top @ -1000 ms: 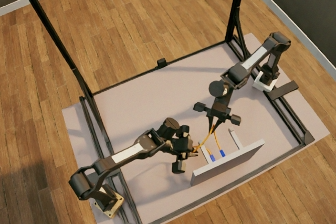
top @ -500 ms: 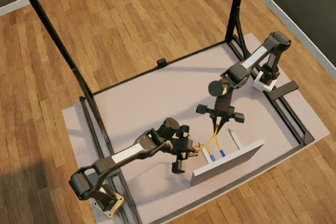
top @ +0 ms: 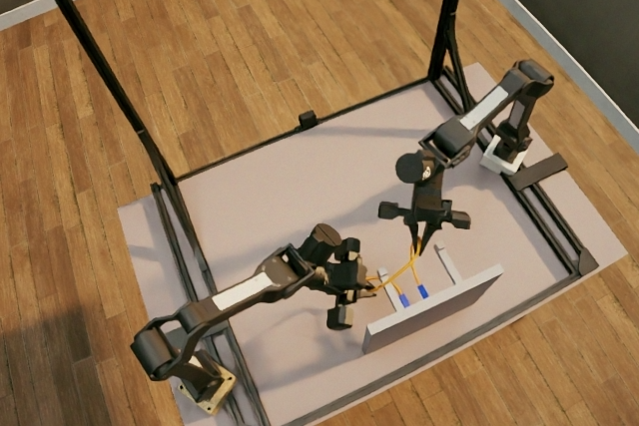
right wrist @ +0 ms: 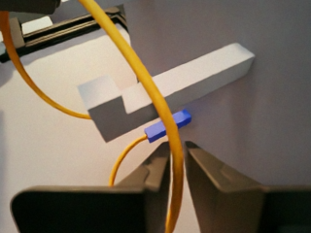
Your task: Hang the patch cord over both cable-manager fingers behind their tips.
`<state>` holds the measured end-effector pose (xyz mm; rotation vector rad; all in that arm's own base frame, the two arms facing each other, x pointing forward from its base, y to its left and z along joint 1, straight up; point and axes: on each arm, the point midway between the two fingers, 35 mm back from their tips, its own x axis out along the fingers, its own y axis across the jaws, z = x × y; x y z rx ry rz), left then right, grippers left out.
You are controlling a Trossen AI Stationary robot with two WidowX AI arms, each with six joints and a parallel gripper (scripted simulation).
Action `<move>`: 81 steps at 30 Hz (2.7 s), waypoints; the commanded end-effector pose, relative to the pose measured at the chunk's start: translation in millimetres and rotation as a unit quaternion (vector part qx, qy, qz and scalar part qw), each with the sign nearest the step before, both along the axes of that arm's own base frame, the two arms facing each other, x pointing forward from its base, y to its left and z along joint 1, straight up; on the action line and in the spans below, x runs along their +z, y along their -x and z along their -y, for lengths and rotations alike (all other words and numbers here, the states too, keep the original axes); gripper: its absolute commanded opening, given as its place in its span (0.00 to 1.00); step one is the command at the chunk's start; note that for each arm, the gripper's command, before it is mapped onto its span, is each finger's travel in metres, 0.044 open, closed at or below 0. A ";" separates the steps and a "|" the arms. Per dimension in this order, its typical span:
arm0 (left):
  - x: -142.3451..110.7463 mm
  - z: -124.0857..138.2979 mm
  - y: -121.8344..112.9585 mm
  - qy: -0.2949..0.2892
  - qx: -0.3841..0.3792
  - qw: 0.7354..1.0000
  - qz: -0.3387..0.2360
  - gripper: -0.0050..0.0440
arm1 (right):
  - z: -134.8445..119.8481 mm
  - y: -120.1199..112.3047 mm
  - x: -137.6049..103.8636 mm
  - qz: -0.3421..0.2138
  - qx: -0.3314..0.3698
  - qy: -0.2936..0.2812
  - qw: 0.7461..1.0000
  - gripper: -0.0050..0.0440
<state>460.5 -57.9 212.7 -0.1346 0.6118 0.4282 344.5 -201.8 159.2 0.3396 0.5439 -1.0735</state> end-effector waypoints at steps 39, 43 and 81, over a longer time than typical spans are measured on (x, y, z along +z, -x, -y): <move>14.1 -9.1 9.5 0.003 0.025 1.000 0.016 0.15 | 0.7 -0.8 8.3 0.010 0.000 0.003 1.000 0.18; 15.1 -11.3 11.1 0.002 0.024 1.000 0.015 0.15 | 0.7 -0.8 8.3 0.010 0.000 0.003 1.000 0.18; 32.3 -36.6 34.0 0.001 0.024 1.000 0.016 0.15 | 0.7 -0.8 8.3 0.010 0.000 0.003 1.000 0.18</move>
